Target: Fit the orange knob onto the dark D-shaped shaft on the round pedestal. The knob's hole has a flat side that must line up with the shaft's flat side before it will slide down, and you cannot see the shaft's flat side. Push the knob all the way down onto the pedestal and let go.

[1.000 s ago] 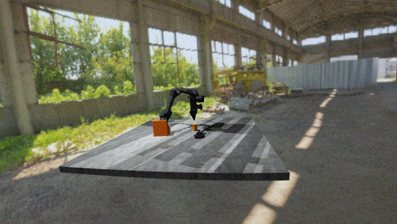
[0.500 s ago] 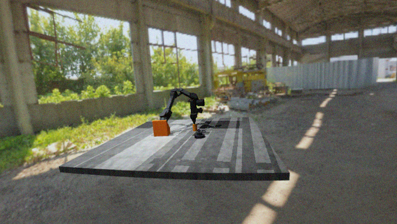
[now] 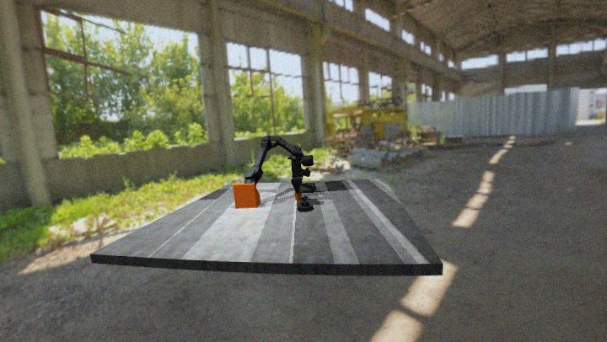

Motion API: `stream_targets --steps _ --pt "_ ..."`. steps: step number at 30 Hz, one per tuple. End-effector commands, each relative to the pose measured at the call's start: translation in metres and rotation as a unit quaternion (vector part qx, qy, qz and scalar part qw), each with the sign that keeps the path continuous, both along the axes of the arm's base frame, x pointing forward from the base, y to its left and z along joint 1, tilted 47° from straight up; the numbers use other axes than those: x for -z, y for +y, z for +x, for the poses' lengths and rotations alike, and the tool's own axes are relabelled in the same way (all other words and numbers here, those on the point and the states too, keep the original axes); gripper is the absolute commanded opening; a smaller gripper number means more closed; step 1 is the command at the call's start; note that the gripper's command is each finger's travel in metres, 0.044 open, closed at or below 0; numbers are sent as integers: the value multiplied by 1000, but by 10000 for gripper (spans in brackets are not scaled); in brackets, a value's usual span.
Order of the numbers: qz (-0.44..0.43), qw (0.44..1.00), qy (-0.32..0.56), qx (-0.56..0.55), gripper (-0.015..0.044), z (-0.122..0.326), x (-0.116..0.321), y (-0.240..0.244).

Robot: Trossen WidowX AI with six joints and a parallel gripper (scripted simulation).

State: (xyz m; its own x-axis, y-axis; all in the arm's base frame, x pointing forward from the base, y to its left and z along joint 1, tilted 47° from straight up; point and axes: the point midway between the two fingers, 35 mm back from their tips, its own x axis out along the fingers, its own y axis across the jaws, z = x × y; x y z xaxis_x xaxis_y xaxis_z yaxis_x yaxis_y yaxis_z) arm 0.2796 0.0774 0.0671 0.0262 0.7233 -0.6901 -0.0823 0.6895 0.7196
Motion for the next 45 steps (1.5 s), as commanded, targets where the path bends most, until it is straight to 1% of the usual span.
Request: stream_targets --steps 1,23,33,39,41,44,45 --pt "2 1000 4 1 440 -1 5 6" --pt "5 1000 4 0 440 -3 26 31" --pt "5 1000 4 0 177 -3 26 31" --pt "5 1000 4 0 138 -3 26 31" --pt "3 1000 4 3 85 -2 26 30" --pt "-20 999 2 33 6 4 25 13" --pt "-20 999 2 33 0 5 22 10"
